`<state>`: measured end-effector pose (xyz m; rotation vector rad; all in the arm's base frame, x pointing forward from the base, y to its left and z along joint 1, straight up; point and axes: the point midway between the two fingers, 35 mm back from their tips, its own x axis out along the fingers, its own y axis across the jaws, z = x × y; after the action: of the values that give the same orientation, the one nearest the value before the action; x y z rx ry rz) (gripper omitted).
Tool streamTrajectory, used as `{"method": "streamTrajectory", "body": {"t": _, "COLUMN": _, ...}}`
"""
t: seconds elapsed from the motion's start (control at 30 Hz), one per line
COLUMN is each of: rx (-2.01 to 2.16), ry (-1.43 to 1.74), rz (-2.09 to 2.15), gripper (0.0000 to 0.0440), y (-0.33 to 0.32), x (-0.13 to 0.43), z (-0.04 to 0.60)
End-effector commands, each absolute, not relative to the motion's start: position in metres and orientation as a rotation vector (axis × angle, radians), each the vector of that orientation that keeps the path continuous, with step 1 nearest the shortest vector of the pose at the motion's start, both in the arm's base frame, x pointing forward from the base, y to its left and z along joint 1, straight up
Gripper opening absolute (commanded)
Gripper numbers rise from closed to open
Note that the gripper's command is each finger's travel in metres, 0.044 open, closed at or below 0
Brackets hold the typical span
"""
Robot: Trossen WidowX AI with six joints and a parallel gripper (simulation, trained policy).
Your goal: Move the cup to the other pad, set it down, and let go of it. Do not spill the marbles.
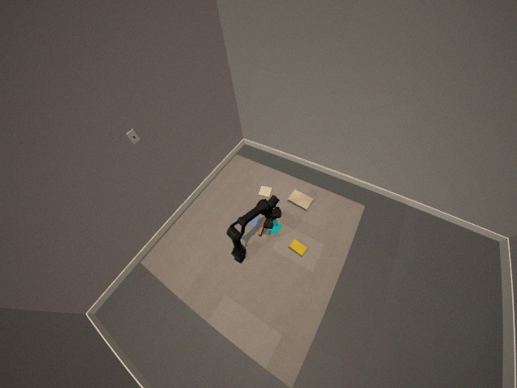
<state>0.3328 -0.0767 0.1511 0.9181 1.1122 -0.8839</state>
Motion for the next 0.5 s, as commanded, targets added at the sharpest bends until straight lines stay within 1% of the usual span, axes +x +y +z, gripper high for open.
{"method": "streamTrajectory", "body": {"t": 0.0, "rx": 0.919, "ry": 1.113, "rz": -0.904, "gripper": 0.0, "y": -0.085, "x": 0.333, "z": 0.139}}
{"method": "streamTrajectory", "body": {"t": 0.47, "rx": 0.942, "ry": 1.103, "rz": -0.94, "gripper": 0.0, "y": -0.097, "x": 0.327, "z": 0.099}}
